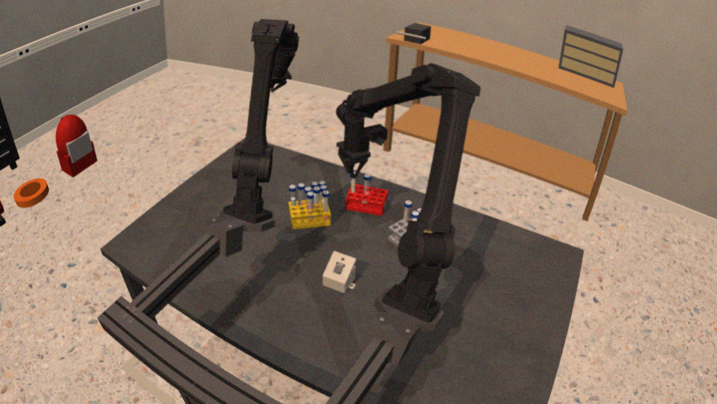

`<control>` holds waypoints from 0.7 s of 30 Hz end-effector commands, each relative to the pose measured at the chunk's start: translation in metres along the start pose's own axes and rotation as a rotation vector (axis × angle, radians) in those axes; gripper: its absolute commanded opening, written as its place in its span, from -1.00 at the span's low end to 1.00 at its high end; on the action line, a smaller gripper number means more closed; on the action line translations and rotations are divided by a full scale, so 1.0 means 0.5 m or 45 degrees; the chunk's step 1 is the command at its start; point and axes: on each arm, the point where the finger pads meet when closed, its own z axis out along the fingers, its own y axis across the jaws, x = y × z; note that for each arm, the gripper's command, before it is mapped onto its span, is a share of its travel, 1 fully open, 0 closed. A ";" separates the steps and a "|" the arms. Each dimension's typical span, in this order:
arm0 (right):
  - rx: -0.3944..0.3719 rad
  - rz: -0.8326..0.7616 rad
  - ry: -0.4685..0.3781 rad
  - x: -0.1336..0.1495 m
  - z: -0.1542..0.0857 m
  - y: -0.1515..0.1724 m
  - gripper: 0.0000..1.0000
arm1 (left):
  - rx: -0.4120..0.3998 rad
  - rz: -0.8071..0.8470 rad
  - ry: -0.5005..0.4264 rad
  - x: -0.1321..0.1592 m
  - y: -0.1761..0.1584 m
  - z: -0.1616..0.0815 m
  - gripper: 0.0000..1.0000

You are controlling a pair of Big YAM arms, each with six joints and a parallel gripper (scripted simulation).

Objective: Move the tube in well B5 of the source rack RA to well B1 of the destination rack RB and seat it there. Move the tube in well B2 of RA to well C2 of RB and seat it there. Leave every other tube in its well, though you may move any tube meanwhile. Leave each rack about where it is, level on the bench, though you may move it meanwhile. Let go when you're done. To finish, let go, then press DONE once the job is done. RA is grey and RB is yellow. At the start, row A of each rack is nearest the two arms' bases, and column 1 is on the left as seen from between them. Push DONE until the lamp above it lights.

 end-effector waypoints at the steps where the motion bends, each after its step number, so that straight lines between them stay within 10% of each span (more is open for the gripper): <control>1: -0.042 -0.008 -0.012 -0.056 -0.019 -0.018 -0.40 | 0.027 -0.017 -0.039 -0.030 -0.010 -0.025 -0.40; 21: -0.025 -0.014 -0.011 -0.189 -0.013 0.125 -0.40 | 0.027 -0.017 -0.039 -0.030 -0.010 -0.025 -0.40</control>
